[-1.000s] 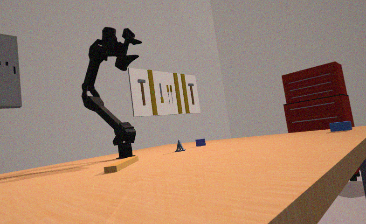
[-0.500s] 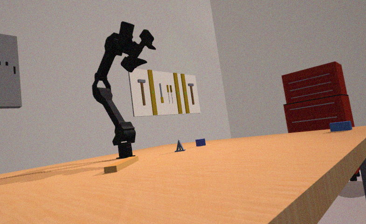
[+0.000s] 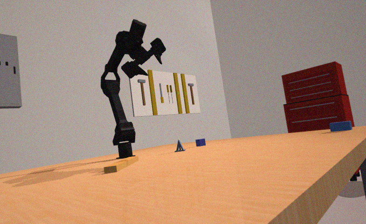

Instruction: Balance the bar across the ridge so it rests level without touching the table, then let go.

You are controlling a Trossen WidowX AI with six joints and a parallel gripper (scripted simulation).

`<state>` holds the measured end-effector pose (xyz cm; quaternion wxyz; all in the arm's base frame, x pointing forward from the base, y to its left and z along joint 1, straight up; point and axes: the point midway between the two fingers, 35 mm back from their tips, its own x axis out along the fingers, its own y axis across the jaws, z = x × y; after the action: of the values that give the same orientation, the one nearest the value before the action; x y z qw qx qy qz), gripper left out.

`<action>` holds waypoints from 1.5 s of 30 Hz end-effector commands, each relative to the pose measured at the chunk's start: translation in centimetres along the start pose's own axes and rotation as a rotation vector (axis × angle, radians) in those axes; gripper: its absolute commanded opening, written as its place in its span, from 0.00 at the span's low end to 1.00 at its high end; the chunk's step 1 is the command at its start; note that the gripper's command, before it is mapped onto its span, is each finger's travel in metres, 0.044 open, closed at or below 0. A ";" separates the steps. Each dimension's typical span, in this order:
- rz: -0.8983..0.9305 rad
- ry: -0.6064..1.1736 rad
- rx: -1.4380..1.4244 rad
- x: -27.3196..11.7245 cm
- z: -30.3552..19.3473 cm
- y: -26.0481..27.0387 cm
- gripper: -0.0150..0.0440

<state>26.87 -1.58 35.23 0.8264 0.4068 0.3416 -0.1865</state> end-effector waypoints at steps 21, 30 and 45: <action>-0.371 0.195 -0.042 12.5 3.2 -10.0 0.79; -0.482 0.320 -0.076 15.5 3.3 -15.1 0.79; -0.568 0.483 -0.100 18.3 2.5 -21.3 0.79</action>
<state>28.24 -16.69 12.22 0.6578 0.2928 0.6296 -0.2918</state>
